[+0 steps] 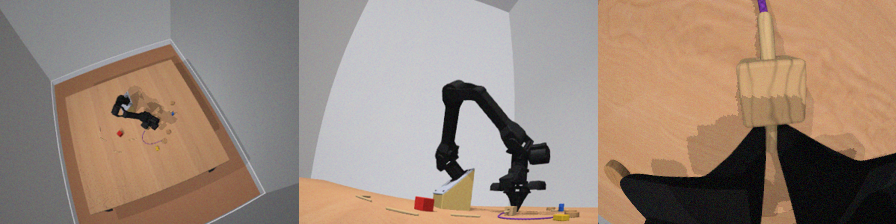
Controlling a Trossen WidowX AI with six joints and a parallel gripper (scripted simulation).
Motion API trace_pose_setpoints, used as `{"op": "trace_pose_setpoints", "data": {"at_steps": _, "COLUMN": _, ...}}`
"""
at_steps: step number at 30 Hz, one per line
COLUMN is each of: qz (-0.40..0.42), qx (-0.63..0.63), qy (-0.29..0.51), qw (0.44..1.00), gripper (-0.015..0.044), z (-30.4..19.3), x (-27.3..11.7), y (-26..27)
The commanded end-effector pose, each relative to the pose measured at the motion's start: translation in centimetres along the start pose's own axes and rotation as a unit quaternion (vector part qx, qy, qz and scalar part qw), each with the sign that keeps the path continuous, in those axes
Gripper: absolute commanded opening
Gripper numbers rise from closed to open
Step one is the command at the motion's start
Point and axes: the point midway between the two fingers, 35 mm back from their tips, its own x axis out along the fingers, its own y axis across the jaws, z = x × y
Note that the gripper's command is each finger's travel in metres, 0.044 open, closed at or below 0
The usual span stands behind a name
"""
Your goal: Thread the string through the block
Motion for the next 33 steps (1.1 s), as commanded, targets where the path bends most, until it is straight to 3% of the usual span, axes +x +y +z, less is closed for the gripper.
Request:
{"op": "trace_pose_setpoints", "data": {"at_steps": 1, "qz": 0.0, "qx": 0.0, "qy": 0.0, "qw": 1.0, "gripper": 0.0, "z": 0.0, "x": 0.0, "y": 0.0}}
{"op": "trace_pose_setpoints", "data": {"at_steps": 15, "qz": 0.004, "qx": -0.025, "qy": -0.055, "qw": 0.998, "gripper": 0.0, "z": -0.2, "x": 0.3, "y": -0.1}}
{"op": "trace_pose_setpoints", "data": {"at_steps": 33, "qz": 0.008, "qx": -0.024, "qy": -0.053, "qw": 0.998, "gripper": 0.0, "z": -1.9, "x": 0.4, "y": -0.3}}
